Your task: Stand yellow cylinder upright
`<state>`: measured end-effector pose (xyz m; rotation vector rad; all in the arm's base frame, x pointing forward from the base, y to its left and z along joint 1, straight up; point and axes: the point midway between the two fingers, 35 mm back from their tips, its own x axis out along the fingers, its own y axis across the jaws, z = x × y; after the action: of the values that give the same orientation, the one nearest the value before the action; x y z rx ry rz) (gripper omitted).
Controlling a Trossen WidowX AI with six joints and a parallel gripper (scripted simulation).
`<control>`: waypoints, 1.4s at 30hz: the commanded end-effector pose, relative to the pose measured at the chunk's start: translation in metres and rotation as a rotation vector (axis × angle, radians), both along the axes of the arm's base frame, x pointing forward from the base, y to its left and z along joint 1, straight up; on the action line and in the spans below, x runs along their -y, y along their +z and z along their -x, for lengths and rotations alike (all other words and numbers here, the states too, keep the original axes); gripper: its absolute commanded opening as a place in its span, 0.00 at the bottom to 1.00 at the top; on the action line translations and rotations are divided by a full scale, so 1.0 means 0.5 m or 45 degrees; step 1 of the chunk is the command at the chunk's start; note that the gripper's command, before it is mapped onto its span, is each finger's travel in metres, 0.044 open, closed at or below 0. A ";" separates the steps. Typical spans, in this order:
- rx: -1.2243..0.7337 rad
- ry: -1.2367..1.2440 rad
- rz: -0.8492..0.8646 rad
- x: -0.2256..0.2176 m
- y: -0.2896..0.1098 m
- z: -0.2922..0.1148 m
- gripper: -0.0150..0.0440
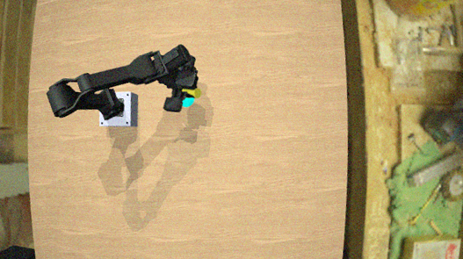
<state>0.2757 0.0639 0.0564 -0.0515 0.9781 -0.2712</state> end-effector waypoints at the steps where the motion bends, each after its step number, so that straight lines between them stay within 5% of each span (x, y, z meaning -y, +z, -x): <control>1: 0.035 -0.001 0.017 0.000 -0.003 0.002 0.43; 42: 0.381 0.032 0.114 -0.018 0.003 0.013 0.43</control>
<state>0.2710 0.0738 0.0582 -0.1026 0.6891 -0.2829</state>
